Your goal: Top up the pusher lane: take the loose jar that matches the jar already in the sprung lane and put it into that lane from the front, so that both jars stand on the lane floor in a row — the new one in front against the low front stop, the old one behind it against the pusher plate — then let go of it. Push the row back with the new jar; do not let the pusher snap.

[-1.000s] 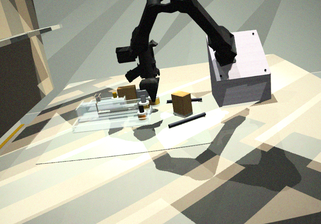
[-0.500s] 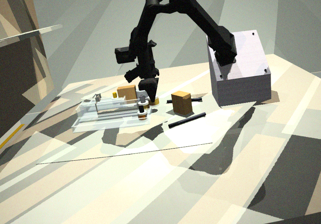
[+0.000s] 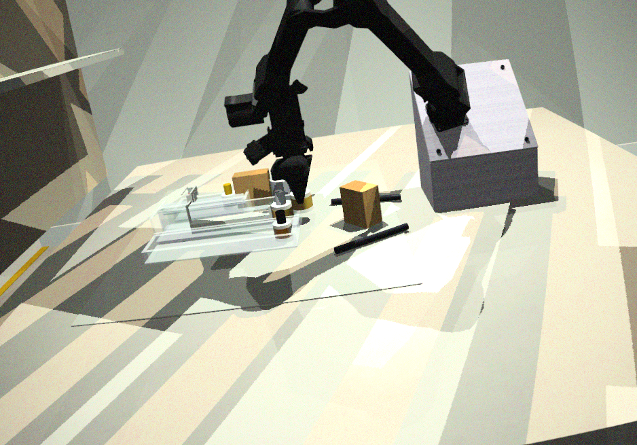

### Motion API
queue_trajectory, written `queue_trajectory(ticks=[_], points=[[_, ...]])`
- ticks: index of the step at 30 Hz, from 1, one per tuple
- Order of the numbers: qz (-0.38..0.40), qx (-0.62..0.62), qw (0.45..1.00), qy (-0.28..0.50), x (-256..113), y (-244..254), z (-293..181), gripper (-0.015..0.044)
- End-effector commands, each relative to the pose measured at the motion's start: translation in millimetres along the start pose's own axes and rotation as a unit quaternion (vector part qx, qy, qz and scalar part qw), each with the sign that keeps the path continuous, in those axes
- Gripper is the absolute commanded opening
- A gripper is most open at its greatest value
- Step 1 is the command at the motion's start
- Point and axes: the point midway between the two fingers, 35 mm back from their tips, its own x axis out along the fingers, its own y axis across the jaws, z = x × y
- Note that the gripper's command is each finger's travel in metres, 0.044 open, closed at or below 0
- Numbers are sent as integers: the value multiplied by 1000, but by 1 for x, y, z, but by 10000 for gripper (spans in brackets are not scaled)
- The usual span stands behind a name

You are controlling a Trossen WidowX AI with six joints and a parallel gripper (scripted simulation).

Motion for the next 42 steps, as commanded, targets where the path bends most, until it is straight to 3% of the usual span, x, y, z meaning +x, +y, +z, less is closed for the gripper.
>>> queue_trajectory(ticks=[1,42], points=[[1,-7,1000,-10,-2,2,10,0],[1,-8,1000,-10,-5,4,27,0]])
